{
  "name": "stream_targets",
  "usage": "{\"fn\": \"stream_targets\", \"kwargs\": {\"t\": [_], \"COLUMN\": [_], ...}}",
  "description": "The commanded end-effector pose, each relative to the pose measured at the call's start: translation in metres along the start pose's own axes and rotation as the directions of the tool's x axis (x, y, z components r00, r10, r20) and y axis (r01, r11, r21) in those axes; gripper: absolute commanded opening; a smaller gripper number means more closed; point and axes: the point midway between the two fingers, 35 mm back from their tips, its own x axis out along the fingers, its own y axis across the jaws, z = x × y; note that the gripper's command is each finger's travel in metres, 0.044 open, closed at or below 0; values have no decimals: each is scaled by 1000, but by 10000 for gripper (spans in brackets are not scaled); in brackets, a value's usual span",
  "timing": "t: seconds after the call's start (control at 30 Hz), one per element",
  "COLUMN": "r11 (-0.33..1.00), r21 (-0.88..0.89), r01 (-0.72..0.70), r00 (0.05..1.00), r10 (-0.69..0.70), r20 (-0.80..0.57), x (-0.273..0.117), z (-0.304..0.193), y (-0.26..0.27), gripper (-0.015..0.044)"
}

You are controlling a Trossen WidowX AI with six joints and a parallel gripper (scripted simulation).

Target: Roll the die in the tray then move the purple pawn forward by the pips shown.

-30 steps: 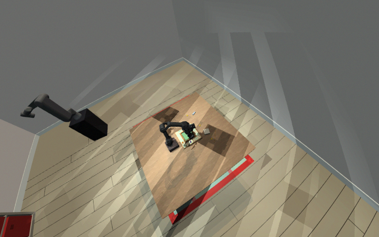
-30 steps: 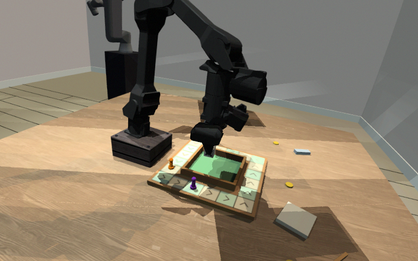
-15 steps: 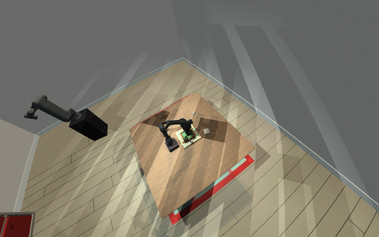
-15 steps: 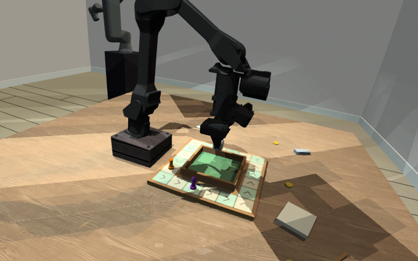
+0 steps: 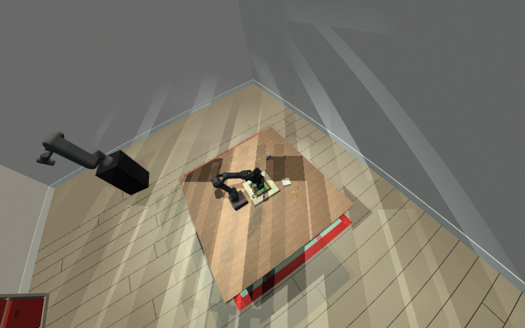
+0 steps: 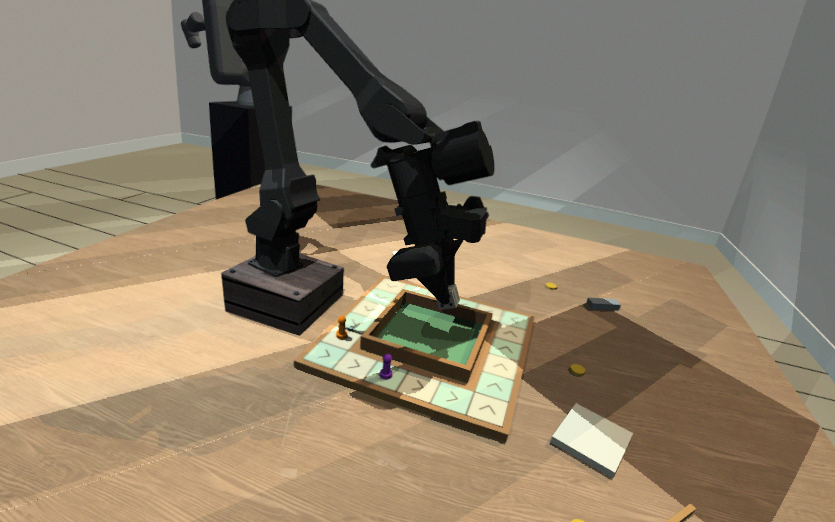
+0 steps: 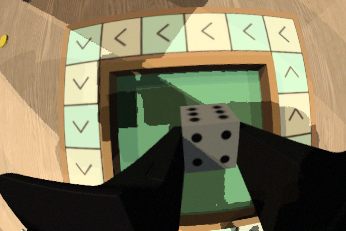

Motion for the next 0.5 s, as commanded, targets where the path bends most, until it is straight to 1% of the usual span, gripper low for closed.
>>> {"fn": "stream_targets", "kwargs": {"t": [0.0, 0.27, 0.47], "r11": [1000, 1000, 1000], "r21": [4, -1, -2], "r01": [-3, -3, -3], "r00": [988, 913, 904], "r10": [3, 3, 3], "r20": [153, 407, 427], "x": [0, 2, 1], "z": [1, 0, -1], "y": [0, 0, 0], "gripper": [0, 0, 0]}}
